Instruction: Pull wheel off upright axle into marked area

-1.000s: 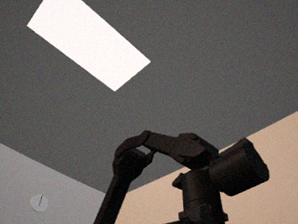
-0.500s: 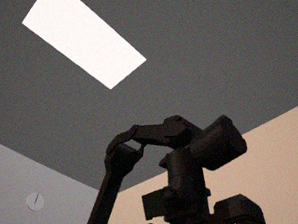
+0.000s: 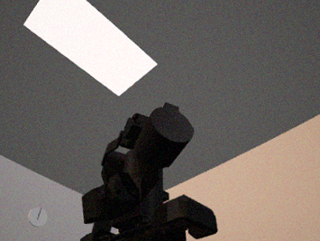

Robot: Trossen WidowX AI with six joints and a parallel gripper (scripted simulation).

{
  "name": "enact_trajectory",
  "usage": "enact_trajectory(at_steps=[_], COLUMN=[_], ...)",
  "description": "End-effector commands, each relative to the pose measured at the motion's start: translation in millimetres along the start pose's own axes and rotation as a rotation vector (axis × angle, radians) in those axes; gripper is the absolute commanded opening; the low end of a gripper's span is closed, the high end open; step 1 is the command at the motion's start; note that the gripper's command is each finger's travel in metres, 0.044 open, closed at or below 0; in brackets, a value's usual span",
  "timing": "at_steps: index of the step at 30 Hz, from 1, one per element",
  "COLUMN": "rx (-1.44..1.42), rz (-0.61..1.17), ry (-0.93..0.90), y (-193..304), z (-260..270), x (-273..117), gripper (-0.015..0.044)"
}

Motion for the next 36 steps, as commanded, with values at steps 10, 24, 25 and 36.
enact_trajectory(at_steps=[10,24,25,36], rx=[-0.006,-0.006,-0.006,-0.01], rz=[-0.004,-0.004,-0.004,-0.002], ry=[0.005,0.006,0.006,0.001], y=[-9.0,-9.8,-9.7,-9.5], z=[-8.5,-7.1,-7.6,-7.9], x=[20.8,84.9,91.0,102.0], gripper=[0.0,0.0,0.0,0.0079])
Point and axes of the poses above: the point midway between the two fingers, 35 mm back from their tips, its own x axis out along the fingers, its own z axis across the jaws, y = z × x, the point moved 9 cm from there along -x, back along the fingers, and after that the axes turned 7 degrees about x, right-handed, at the moved point
